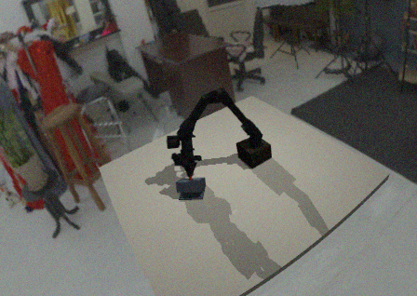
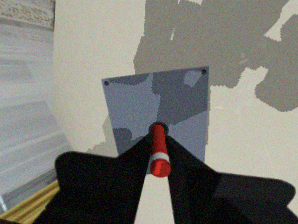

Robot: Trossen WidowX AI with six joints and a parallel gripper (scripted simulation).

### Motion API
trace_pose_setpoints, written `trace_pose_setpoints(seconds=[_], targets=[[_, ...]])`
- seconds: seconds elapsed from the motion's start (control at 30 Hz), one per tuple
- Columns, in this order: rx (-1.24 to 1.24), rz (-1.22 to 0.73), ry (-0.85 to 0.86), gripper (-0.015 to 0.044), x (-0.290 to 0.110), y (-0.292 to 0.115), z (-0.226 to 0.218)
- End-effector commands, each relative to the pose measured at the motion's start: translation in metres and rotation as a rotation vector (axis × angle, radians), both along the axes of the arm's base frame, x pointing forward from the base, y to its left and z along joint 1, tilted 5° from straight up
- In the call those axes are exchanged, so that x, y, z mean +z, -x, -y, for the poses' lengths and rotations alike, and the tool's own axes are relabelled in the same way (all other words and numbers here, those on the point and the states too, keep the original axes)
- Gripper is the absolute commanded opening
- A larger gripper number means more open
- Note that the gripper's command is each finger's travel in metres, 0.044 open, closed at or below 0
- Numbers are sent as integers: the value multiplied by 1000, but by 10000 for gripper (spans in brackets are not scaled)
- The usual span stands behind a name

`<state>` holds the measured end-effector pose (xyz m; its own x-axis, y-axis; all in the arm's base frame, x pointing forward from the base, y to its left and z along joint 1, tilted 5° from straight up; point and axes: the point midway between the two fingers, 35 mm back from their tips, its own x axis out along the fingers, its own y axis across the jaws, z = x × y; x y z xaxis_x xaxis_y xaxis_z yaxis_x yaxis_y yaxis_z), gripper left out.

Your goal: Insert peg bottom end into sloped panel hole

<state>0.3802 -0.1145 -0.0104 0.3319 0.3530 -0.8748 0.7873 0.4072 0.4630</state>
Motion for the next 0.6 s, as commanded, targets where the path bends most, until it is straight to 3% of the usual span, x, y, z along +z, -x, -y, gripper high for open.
trace_pose_setpoints(seconds=[0.0,0.37,0.57], targets=[[-5,-3,2,0,-2,0,0],[0,0,0,0,-1,0,0],[0,0,0,157,-1,0,0]])
